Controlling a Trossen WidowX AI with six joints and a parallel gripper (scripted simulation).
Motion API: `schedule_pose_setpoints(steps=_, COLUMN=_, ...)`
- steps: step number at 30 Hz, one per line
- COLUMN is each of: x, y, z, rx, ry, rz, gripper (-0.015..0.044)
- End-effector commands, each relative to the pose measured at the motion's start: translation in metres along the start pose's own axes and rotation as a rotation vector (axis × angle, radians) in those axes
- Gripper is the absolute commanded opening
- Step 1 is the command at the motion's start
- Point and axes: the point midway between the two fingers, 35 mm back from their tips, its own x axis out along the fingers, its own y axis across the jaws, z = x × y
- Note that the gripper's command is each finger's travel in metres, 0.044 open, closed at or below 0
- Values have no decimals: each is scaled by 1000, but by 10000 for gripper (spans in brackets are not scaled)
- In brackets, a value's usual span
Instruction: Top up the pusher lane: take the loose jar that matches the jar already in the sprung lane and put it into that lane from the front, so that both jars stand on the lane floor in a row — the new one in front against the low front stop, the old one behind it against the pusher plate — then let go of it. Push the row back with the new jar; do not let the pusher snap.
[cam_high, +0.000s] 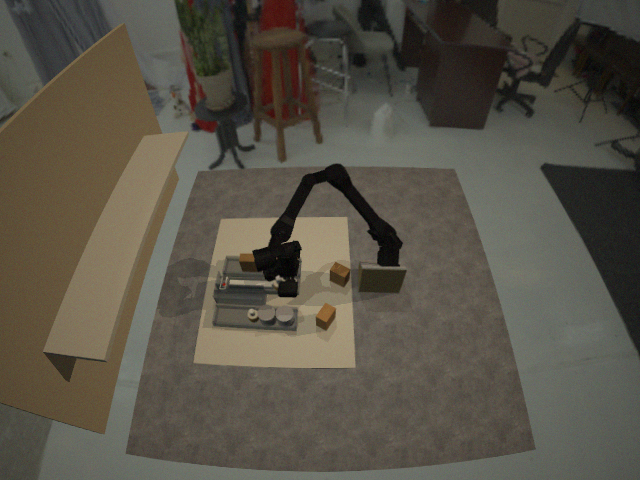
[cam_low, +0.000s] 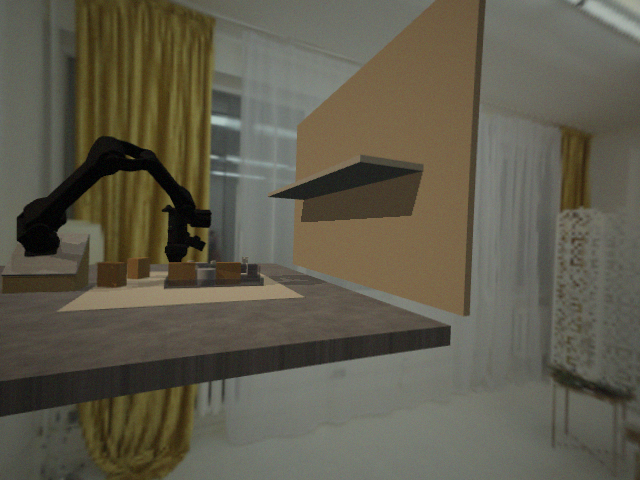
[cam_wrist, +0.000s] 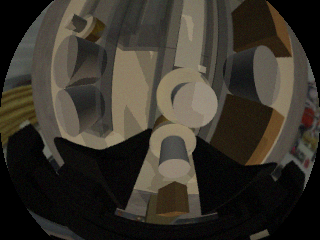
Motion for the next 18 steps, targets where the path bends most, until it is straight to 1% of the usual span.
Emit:
schedule_pose_setpoints(steps=1, x=0, y=0, z=0, rx=8, ry=-2, rz=-2, gripper=184)
schedule_pose_setpoints(steps=5, x=0, y=0, z=0, rx=8, ry=-2, rz=-2, gripper=289)
schedule_pose_setpoints(steps=6, x=0, y=0, z=0, rx=8, ry=-2, rz=-2, gripper=307)
schedule_pose_setpoints(steps=10, x=-5, y=0, z=0, rx=8, ry=-2, rz=-2, gripper=307)
schedule_pose_setpoints(steps=14, x=-19, y=0, z=0, rx=8, ry=-2, rz=-1, gripper=307)
schedule_pose_setpoints(steps=18, x=-20, y=0, z=0, rx=8, ry=-2, rz=-1, gripper=307)
